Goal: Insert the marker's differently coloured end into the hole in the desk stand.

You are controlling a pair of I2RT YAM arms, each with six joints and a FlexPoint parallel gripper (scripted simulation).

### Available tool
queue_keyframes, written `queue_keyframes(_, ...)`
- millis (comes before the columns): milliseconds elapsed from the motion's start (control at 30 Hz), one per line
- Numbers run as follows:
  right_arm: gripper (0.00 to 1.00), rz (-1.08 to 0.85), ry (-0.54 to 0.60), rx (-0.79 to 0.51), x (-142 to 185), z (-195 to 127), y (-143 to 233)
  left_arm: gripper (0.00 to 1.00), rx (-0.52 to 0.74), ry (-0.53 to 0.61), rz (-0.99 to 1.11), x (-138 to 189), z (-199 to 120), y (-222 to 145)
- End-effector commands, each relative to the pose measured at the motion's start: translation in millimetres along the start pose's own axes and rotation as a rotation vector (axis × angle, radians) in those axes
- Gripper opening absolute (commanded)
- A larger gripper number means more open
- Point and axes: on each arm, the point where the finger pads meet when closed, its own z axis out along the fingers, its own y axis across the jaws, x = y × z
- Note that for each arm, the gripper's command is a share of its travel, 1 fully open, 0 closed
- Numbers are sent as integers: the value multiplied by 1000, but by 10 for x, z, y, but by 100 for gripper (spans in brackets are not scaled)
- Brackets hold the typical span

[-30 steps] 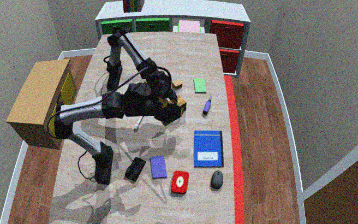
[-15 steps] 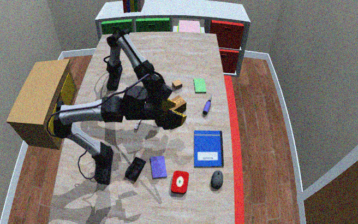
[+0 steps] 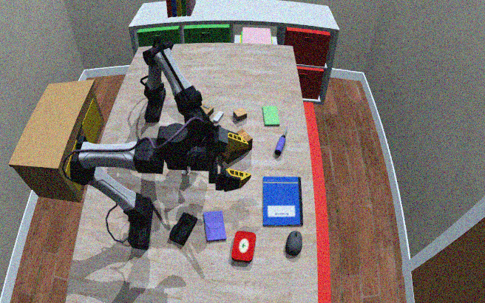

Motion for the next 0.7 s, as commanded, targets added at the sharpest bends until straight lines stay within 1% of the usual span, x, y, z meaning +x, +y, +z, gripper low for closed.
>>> queue_keyframes(0,100,144,-136,111,-265,-65,-247,50,134,-10,56,-109,28,-274)
queue_keyframes(100,100,146,-141,113,-266,-88,-257,50,102,-36,74,-193,-120,-257)
queue_keyframes(133,100,130,-117,97,-220,-18,-210,50,75,-40,69,-194,-134,-185)
queue_keyframes(167,100,108,-119,89,-273,-19,-191,50,57,-37,62,-185,-125,-144)
queue_keyframes(200,100,90,-167,106,-464,-159,-255,50,72,-23,59,-157,-81,-170)
queue_keyframes(300,100,81,-157,110,-433,-129,-268,50,77,-22,57,-149,-81,-181)
queue_keyframes(367,100,88,-132,101,-340,-64,-266,50,85,-23,59,-167,-60,-203)
queue_keyframes(633,100,86,-116,71,-272,-52,-189,50,86,-23,60,-167,-4,-196)
queue_keyframes(667,100,86,-97,66,-208,-45,-173,50,99,-14,56,-126,46,-231)
